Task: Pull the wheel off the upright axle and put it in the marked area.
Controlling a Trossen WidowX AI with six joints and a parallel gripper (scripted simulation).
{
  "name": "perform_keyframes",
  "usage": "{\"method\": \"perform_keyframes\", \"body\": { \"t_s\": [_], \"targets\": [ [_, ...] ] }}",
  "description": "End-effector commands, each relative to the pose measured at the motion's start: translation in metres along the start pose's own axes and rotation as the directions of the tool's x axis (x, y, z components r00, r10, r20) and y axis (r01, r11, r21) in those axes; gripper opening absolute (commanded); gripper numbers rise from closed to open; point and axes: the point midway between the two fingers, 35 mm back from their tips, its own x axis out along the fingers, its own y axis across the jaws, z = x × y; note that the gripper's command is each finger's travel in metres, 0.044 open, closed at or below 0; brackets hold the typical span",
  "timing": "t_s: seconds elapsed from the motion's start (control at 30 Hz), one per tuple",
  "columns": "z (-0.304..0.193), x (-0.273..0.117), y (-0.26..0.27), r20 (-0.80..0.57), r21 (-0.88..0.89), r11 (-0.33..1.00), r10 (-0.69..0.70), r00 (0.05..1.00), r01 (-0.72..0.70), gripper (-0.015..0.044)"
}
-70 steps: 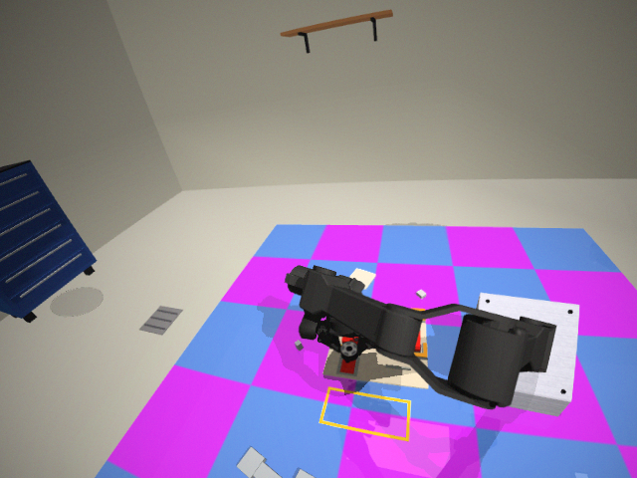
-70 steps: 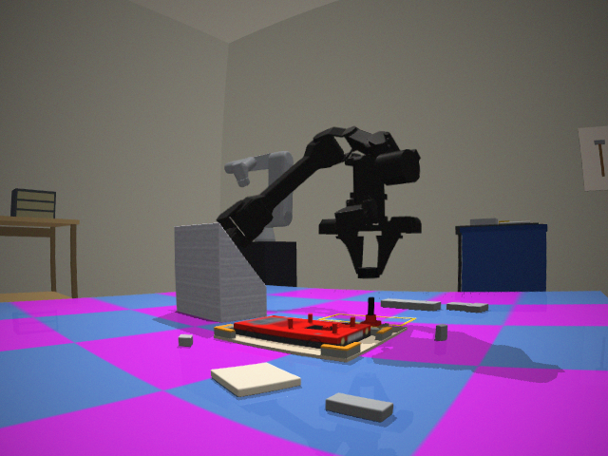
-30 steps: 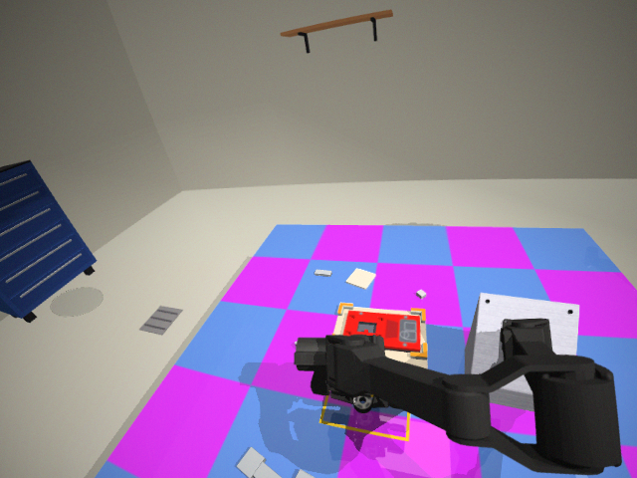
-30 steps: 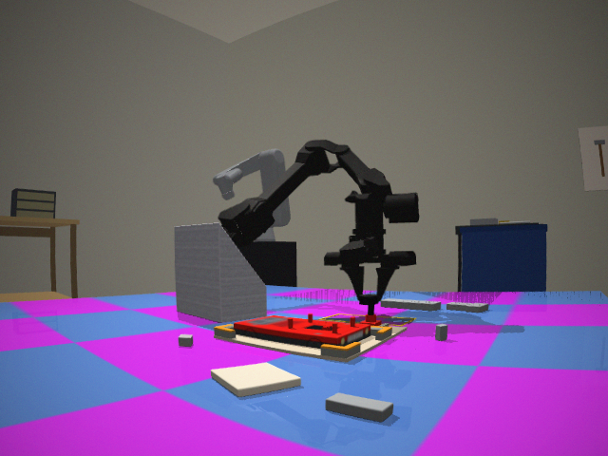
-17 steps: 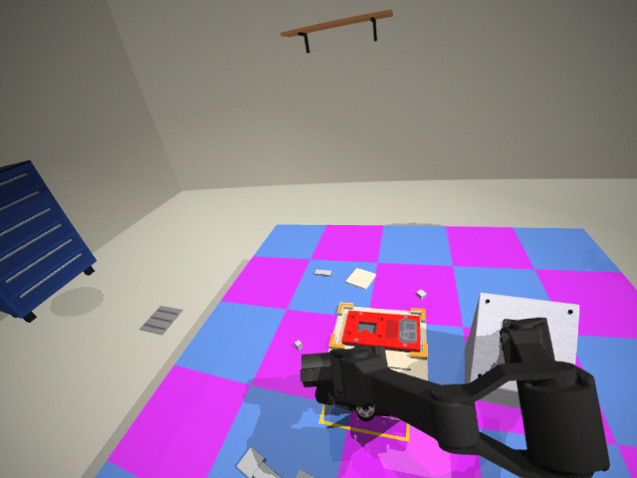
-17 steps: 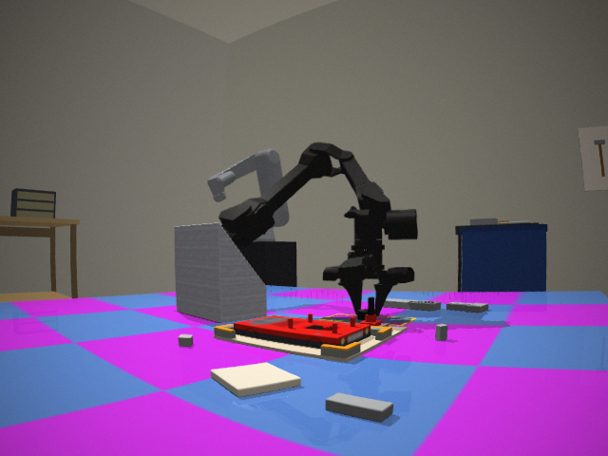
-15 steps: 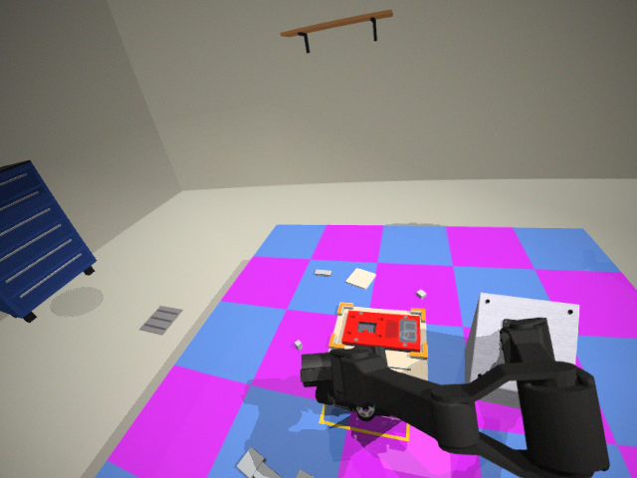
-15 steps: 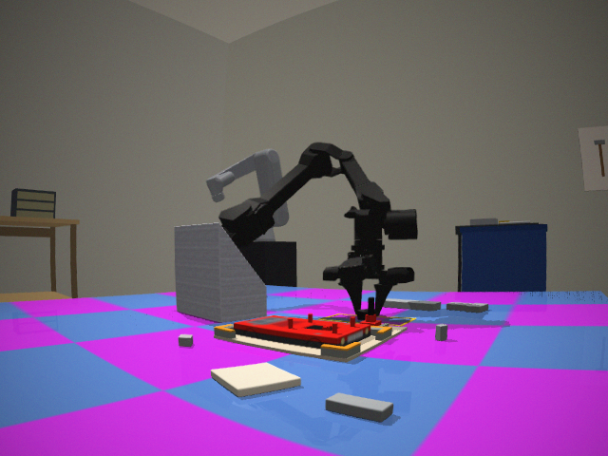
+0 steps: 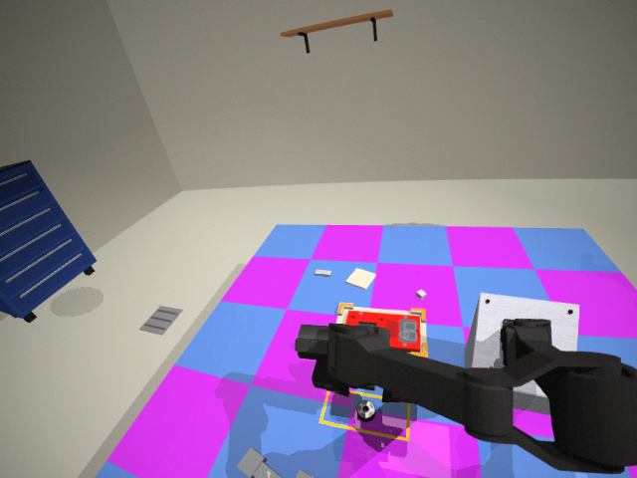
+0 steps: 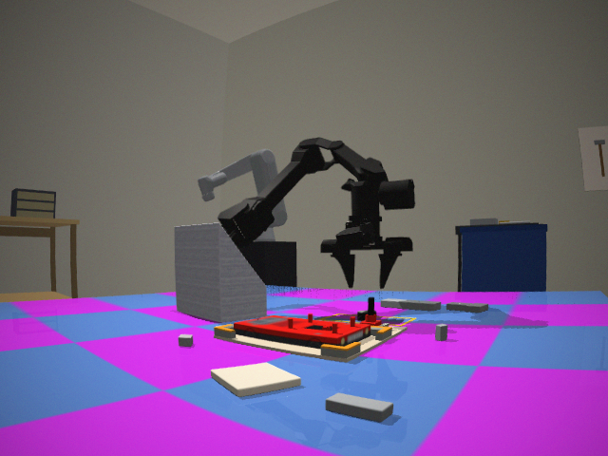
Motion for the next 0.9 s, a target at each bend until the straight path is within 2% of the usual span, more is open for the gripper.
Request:
{"method": "perform_keyframes", "body": {
  "t_s": [0.0,0.07,0.17,0.87],
  "targets": [
    [0.019,-0.021,-0.029,0.008,0.017,1.000,-0.007,1.000,0.007,0.0405],
    [0.030,-0.039,-0.057,0.004,0.016,1.000,-0.009,1.000,0.009,0.0440],
    [0.035,-0.049,-0.079,-0.005,0.015,1.000,-0.008,1.000,0.008,0.0440],
    [0.035,-0.049,-0.079,-0.005,0.015,1.000,-0.008,1.000,0.008,0.0440]
  ]
}}
